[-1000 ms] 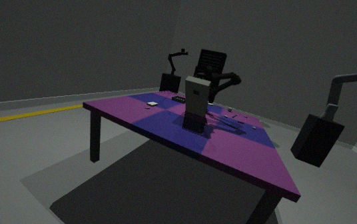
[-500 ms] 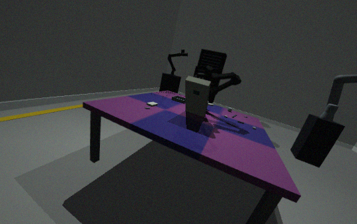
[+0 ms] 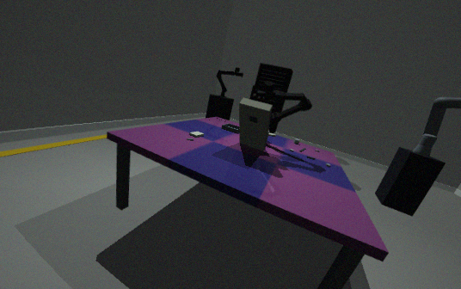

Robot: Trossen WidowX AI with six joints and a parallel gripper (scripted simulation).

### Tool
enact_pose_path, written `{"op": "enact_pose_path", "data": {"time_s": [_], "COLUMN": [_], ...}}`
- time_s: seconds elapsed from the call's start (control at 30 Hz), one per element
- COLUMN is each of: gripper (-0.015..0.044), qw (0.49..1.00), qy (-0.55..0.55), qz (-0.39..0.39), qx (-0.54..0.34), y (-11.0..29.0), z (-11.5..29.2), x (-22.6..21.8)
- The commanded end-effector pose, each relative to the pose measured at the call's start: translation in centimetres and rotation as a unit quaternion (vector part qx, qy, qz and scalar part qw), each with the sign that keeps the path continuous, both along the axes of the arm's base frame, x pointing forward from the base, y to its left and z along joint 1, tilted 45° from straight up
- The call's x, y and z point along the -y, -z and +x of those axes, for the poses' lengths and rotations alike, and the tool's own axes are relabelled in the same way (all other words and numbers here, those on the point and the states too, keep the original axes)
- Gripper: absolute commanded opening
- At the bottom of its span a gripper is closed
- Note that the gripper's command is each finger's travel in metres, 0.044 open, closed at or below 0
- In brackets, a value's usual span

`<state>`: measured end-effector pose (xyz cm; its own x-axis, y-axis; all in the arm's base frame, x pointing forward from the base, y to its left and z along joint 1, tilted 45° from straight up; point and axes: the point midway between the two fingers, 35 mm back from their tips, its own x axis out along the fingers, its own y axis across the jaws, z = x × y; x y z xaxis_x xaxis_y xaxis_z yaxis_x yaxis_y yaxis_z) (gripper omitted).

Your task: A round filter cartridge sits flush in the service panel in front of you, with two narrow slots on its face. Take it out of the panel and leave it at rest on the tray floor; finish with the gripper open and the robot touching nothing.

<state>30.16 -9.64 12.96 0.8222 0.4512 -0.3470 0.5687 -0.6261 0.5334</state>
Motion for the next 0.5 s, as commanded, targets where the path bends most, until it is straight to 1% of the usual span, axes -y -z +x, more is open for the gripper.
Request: {"op": "enact_pose_path", "data": {"time_s": [0.0,0.2,0.47], "gripper": [0.0,0.0,0.0], "qw": [1.0,1.0,1.0], "qy": [0.007,0.008,0.008], "qz": [-0.004,-0.002,-0.002], "qx": [-0.005,0.001,0.001], "y": [-0.3,-1.4,-1.1], "z": [-1.4,-3.2,-3.4], "x": [0.9,1.5,1.2]}}
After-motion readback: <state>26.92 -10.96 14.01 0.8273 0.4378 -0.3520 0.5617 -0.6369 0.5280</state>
